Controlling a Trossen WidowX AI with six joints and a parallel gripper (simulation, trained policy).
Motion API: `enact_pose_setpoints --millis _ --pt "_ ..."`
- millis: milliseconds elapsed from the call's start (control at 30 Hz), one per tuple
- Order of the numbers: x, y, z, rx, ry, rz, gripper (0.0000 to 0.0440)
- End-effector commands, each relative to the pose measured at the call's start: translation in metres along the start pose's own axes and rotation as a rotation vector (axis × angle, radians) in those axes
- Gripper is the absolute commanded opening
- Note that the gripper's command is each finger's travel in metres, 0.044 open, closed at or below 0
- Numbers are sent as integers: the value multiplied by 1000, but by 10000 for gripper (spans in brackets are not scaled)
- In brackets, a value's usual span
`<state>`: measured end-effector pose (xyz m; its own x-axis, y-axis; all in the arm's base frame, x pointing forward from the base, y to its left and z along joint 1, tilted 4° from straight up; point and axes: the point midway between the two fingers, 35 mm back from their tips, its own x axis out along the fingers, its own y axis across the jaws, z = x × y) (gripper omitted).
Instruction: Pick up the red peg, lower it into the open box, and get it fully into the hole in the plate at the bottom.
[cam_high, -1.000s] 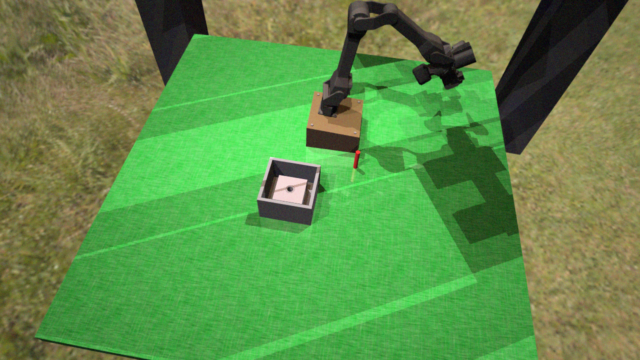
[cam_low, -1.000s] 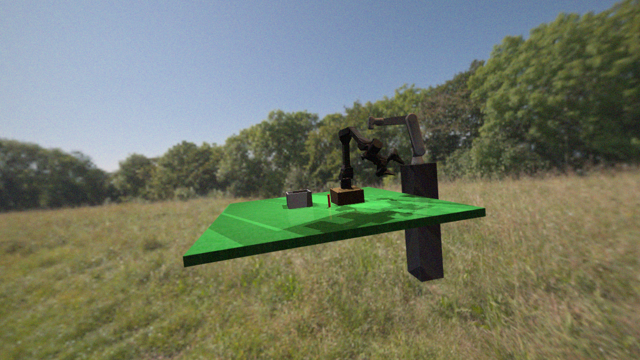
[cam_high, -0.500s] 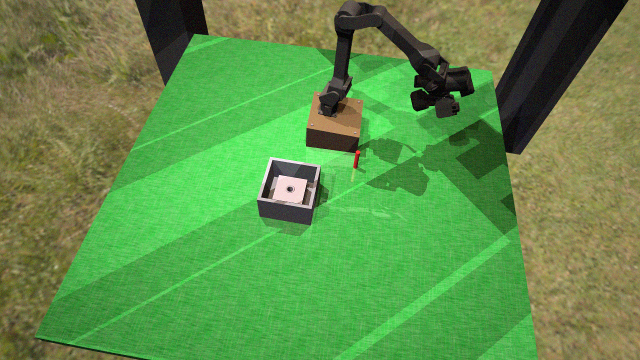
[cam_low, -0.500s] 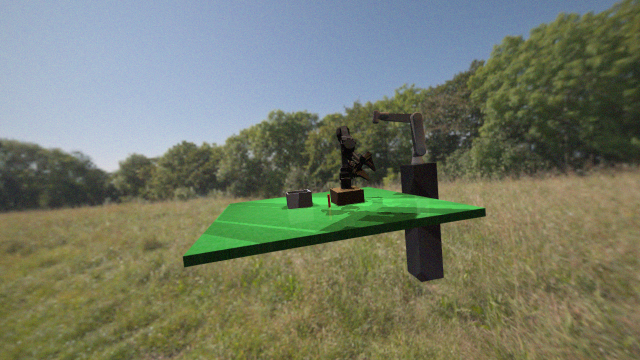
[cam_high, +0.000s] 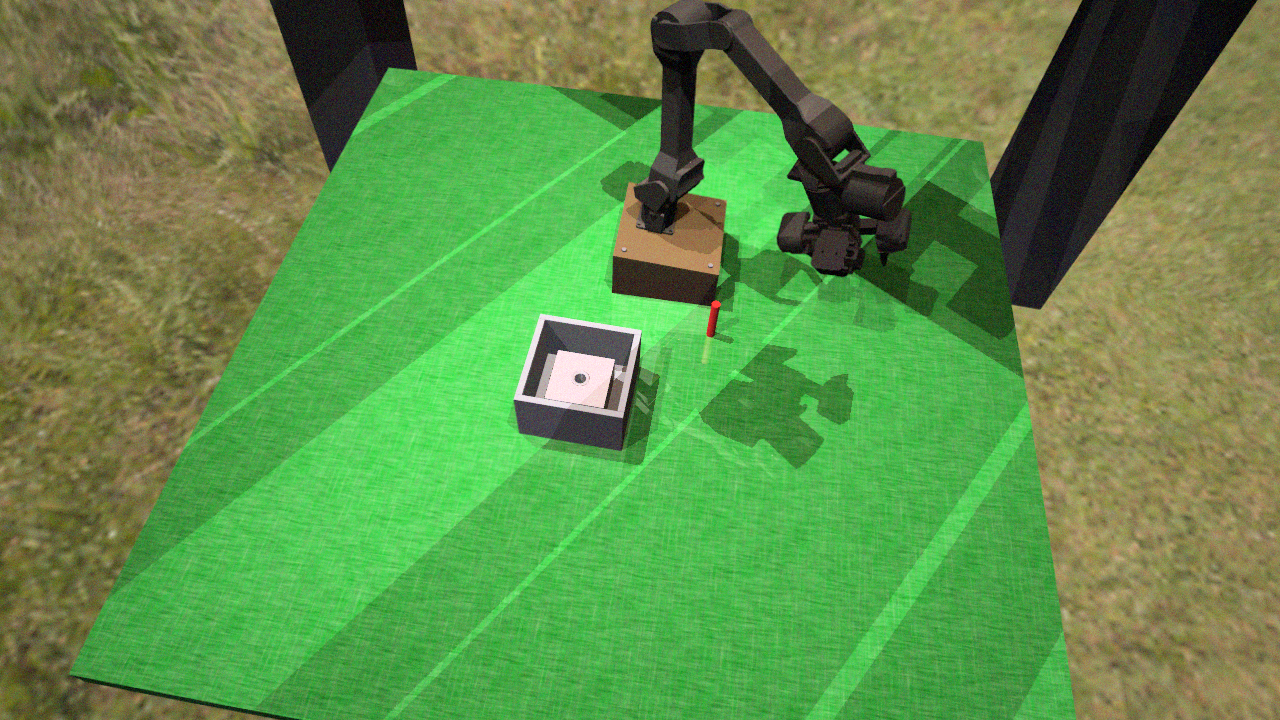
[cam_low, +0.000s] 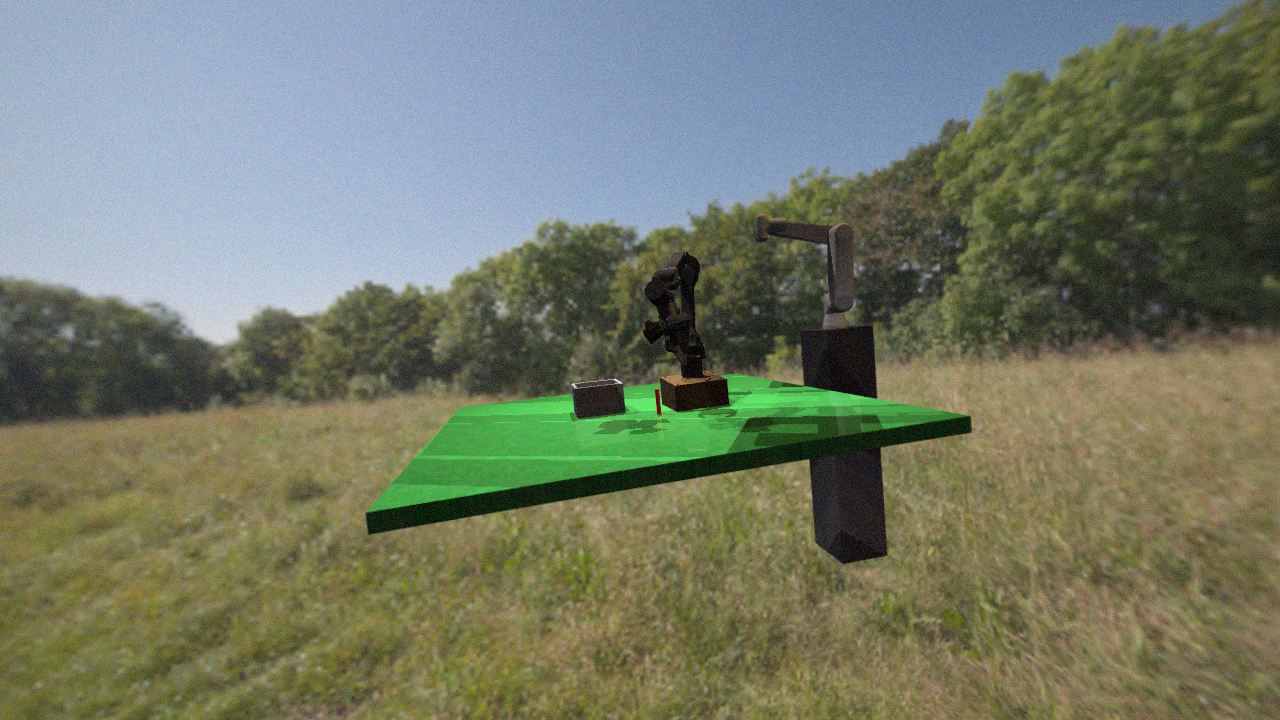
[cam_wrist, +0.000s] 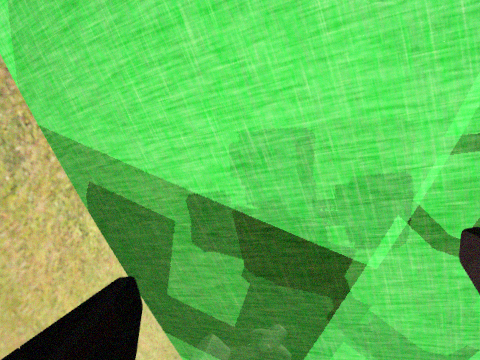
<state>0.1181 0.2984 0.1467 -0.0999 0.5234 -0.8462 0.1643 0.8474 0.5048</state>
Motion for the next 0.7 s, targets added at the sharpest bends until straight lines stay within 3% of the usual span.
enact_pose_setpoints --millis 0,300,667 --pt "-9 -16 22 64 -74 -42 440" --pt "-32 -70 65 276 -238 -190 440" --pt "-36 -132 81 493 -332 -351 440"
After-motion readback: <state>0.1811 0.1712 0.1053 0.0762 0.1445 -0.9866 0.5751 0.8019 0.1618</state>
